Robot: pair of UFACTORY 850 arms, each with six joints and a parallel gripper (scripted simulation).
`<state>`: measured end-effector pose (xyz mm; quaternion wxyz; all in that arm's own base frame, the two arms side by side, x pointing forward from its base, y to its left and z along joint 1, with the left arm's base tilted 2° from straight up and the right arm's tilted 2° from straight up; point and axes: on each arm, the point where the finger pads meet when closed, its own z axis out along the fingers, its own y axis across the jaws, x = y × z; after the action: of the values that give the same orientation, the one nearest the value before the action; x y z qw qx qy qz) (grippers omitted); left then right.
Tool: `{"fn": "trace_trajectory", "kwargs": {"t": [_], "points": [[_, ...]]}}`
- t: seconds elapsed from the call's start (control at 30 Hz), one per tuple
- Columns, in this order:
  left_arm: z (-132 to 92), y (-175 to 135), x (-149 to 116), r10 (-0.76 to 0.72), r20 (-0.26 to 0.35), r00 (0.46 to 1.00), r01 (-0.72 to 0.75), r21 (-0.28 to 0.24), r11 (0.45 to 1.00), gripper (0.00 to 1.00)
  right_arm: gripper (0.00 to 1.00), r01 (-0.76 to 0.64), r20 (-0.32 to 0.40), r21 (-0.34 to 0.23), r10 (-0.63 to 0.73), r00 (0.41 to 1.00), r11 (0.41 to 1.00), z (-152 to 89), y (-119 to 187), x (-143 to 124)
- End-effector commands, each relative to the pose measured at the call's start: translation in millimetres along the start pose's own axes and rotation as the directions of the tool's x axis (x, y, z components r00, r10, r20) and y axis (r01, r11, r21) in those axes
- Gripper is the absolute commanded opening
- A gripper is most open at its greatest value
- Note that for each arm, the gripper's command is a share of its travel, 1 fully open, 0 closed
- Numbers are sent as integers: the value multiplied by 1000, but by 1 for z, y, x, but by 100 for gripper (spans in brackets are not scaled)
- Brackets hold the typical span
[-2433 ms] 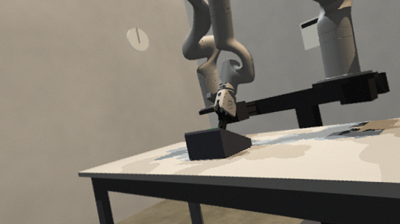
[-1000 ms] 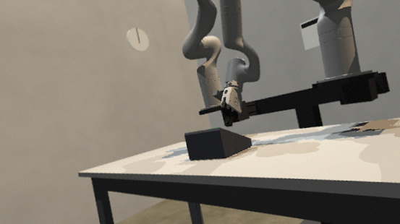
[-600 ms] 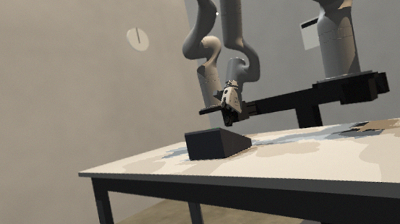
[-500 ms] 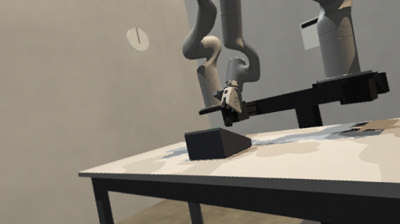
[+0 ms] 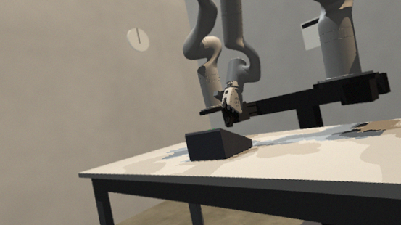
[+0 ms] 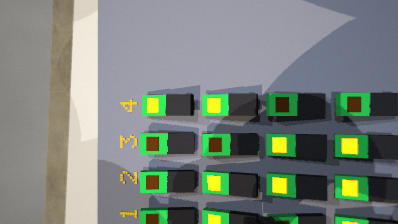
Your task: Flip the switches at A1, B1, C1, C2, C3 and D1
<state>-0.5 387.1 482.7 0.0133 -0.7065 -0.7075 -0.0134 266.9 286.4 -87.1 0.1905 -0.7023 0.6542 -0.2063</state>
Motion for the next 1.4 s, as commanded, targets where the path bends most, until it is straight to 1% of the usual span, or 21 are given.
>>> {"fn": "trace_trajectory", "kwargs": {"t": [0.0, 0.5, 1.37], "points": [[-1, 0, 0, 0, -2, 1000, 0, 0, 1000, 100, 0, 0, 1, 1, 0, 1000, 1000, 0, 0, 0], [-1, 0, 0, 0, -2, 1000, 0, 0, 1000, 100, 0, 0, 1, 1, 0, 1000, 1000, 22, 0, 0], [-1, 0, 0, 0, -2, 1000, 0, 0, 1000, 100, 0, 0, 1, 1, 0, 1000, 1000, 29, 0, 0]]}}
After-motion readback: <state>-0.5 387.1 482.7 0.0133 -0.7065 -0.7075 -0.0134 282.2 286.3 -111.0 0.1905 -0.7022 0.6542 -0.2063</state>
